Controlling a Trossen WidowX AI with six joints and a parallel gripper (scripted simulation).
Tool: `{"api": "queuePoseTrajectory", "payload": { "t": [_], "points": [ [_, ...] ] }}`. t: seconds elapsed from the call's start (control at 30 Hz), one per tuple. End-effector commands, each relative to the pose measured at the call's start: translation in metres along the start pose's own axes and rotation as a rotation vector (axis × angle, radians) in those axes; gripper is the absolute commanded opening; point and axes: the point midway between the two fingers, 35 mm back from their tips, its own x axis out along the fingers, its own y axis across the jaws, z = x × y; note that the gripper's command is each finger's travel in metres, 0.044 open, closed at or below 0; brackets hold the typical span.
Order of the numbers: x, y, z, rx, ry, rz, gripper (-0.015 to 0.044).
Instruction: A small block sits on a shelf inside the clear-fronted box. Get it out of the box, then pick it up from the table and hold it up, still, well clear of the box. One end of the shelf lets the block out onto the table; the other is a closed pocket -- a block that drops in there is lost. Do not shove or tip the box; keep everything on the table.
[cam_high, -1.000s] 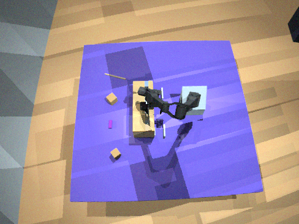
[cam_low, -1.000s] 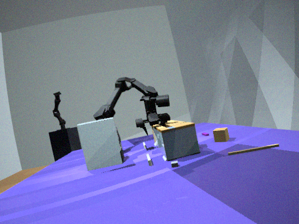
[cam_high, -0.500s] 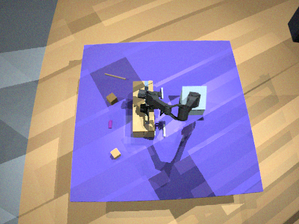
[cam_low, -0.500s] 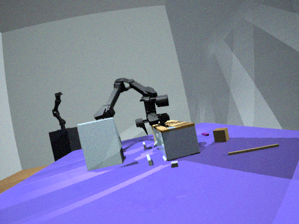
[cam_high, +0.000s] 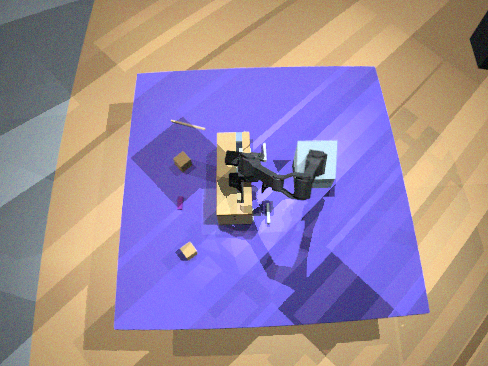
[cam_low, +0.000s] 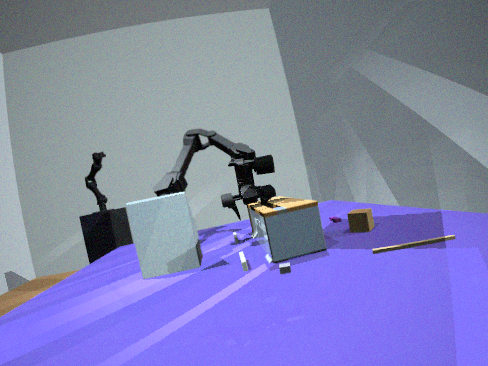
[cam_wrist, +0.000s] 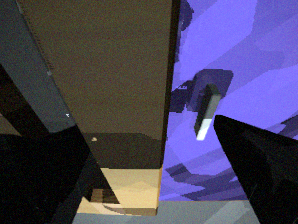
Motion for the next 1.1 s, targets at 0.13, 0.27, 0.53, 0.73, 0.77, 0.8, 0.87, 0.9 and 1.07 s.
{"api": "queuePoseTrajectory", "payload": {
  "t": [0.13, 0.27, 0.53, 0.73, 0.77, 0.8, 0.87, 0.9, 1.07],
  "points": [
    [0.004, -0.001, -0.009, 0.000, 0.004, -0.002, 0.0400],
    [0.005, -0.001, -0.013, 0.000, 0.004, -0.002, 0.0400],
    [0.008, -0.001, -0.021, 0.000, 0.004, -0.002, 0.0400],
    [0.010, -0.001, -0.027, 0.000, 0.005, -0.002, 0.0400],
    [0.010, -0.001, -0.028, 0.000, 0.005, -0.002, 0.0400],
    [0.011, -0.001, -0.029, 0.000, 0.005, -0.002, 0.0400],
    [0.011, -0.001, -0.030, 0.000, 0.005, -0.002, 0.0400],
    [0.011, -0.001, -0.031, 0.000, 0.005, -0.002, 0.0400],
    [0.013, -0.001, -0.036, 0.000, 0.005, -0.002, 0.0400]
  ]
}}
